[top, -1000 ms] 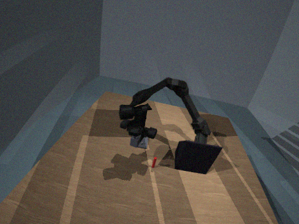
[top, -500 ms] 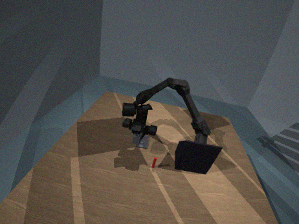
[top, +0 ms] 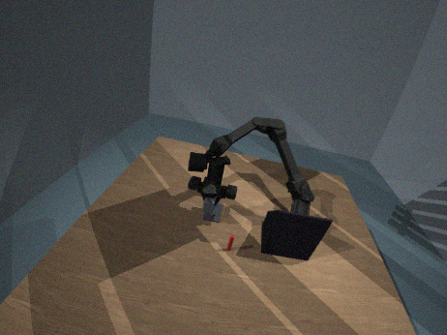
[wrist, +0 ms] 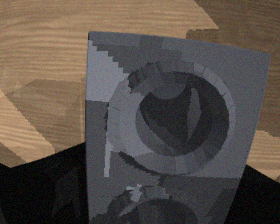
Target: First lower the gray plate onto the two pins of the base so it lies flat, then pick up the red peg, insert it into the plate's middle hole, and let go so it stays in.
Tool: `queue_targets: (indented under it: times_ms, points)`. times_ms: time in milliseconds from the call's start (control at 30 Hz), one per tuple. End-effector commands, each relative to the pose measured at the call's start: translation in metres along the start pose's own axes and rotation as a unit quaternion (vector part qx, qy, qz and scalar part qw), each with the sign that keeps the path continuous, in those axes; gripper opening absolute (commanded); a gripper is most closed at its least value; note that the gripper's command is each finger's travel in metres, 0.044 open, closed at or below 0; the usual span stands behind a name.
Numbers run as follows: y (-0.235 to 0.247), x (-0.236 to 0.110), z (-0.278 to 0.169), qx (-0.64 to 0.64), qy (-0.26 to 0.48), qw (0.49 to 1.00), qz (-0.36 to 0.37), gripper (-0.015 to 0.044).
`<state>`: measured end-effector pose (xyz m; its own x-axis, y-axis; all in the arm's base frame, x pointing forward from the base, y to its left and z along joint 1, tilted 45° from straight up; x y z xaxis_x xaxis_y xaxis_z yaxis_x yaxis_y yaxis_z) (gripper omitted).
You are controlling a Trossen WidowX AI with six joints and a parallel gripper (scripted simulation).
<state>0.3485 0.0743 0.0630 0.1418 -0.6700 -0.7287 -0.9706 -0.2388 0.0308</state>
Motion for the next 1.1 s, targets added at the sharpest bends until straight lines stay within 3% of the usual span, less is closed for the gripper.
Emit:
queue_targets:
  times_ms: [0,333,1067]
  points:
    - [0.005,0.006,-0.012,-0.010,0.005,1.000,0.000,0.0000]
    - [0.018,0.018,-0.036,-0.032,0.012,0.999,0.003,0.0000]
    - [0.018,0.019,-0.037,-0.032,0.012,0.999,0.003,0.0000]
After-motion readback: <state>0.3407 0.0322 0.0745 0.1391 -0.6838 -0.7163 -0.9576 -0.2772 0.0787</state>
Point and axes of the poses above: the point midway between the two fingers, 35 mm back from their tips, its own x axis out along the fingers, its own y axis across the jaws, z = x × y, the point moved 7 cm from there along -x, back along the fingers, and after that the axes turned 6 degrees about -x, right-handed, at the moved point
